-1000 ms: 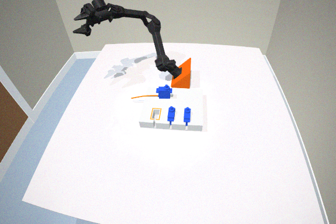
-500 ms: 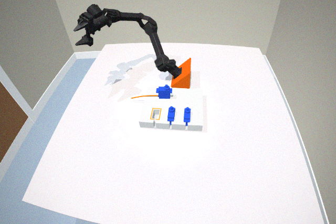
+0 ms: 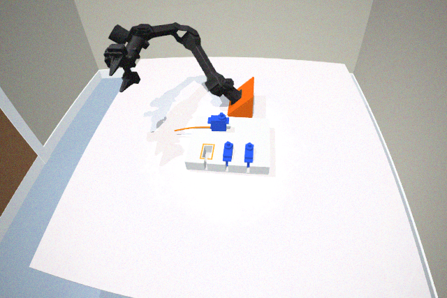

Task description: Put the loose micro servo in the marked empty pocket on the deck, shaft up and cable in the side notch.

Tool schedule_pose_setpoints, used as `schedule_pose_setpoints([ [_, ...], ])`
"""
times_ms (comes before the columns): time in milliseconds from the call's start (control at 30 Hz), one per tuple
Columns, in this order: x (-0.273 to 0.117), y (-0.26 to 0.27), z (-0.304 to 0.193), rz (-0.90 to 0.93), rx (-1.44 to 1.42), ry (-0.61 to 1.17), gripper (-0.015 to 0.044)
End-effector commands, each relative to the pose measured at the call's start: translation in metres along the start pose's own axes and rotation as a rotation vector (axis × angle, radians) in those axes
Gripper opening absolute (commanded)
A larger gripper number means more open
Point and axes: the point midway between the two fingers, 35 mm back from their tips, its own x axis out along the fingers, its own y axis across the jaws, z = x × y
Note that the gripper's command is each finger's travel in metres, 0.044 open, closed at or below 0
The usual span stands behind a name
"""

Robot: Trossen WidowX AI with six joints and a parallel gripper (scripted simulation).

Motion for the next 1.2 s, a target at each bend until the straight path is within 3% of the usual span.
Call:
schedule_pose_setpoints([
  [0, 0.018, -0.012, -0.027, -0.068, 0.032, 0.083, 0.0440],
  [533, 0.057, -0.061, -0.159, -0.454, 0.216, 0.397, 0.0440],
  [867, 0.043, -0.102, -0.237, -0.789, 0.238, 0.464, 0.0440],
  [1167, 0.013, -0.140, -0.284, -1.075, 0.155, 0.388, 0.0440],
])
